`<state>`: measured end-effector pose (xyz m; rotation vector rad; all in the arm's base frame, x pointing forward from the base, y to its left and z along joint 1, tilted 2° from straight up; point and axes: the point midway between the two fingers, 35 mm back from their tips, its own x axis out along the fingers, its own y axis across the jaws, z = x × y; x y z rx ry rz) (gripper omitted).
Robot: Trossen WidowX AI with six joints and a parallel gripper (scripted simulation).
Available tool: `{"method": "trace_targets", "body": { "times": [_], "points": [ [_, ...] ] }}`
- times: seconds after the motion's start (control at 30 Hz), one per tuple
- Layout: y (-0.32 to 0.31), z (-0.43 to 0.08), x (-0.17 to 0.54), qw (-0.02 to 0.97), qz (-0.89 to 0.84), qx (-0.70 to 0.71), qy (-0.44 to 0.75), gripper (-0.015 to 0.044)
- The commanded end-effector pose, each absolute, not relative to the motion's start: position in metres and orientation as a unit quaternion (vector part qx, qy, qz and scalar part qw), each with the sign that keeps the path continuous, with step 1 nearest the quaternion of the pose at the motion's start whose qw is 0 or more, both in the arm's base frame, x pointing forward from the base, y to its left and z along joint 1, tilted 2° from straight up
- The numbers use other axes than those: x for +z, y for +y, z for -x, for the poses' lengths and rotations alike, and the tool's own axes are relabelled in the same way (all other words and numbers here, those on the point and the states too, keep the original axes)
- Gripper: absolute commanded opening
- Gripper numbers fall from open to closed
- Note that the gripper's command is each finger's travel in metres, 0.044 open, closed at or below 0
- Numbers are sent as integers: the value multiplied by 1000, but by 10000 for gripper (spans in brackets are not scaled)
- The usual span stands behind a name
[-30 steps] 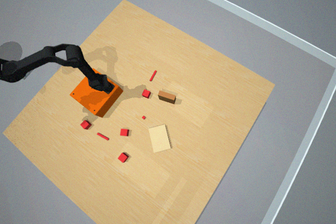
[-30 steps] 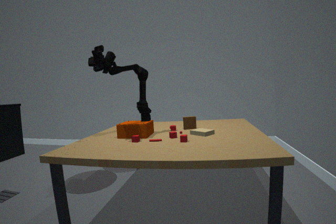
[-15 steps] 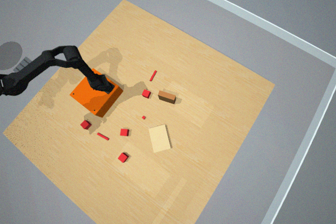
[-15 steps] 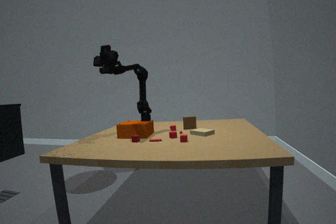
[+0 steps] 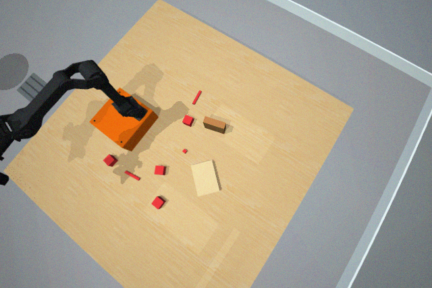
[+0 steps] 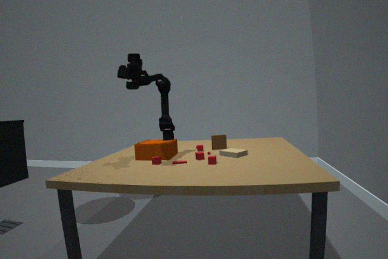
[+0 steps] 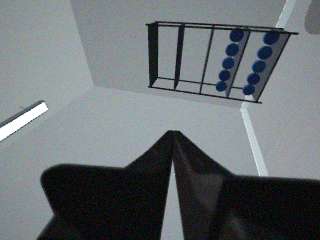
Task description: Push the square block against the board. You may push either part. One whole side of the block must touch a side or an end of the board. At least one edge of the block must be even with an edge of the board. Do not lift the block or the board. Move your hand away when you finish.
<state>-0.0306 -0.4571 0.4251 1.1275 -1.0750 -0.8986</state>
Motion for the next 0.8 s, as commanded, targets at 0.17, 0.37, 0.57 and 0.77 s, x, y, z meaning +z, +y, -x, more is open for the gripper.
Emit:
{"method": "trace_targets", "body": {
  "times": [0.17,0.37,0.57,0.77],
  "points": [
    [-467,-23,405,651,-498,-407,-403,0],
    [-470,-62,390,676,-498,-414,-352,0],
    [-468,-102,376,702,-494,-417,-299,0],
    [-462,-141,362,730,-487,-414,-243,0]
  ]
}}
